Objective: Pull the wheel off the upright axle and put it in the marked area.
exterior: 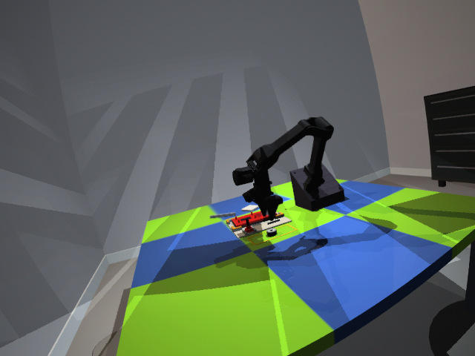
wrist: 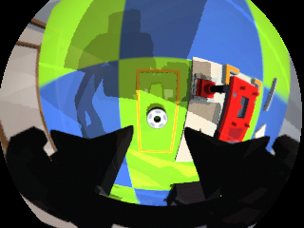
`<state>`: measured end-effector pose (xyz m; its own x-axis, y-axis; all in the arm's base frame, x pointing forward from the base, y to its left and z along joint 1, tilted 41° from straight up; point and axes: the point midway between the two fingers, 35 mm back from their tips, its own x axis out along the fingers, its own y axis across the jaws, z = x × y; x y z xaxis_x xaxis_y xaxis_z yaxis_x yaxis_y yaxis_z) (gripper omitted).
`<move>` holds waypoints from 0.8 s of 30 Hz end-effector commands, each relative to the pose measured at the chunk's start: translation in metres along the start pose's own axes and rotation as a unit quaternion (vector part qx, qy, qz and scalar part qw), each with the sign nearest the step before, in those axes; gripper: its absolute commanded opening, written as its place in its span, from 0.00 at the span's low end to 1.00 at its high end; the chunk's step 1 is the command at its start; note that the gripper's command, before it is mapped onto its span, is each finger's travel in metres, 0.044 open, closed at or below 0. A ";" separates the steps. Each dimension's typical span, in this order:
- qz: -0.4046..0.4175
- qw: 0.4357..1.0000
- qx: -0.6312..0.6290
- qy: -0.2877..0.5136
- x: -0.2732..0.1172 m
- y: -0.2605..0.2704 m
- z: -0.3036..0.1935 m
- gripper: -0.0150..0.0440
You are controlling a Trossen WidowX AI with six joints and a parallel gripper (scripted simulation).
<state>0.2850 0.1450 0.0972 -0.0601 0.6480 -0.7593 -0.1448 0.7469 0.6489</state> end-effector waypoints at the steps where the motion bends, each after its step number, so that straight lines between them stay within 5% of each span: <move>1: -0.003 1.000 0.003 0.006 -0.008 -0.010 -0.014 0.90; 3: -0.004 1.000 0.003 0.008 -0.023 -0.021 -0.034 0.99; 8: 0.001 1.000 0.003 0.012 -0.048 -0.037 -0.080 1.00; 24: 0.001 1.000 0.003 0.012 -0.048 -0.037 -0.082 1.00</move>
<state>0.2129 0.0742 0.1062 -0.0827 0.6508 -0.7548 -0.1347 0.7431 0.6555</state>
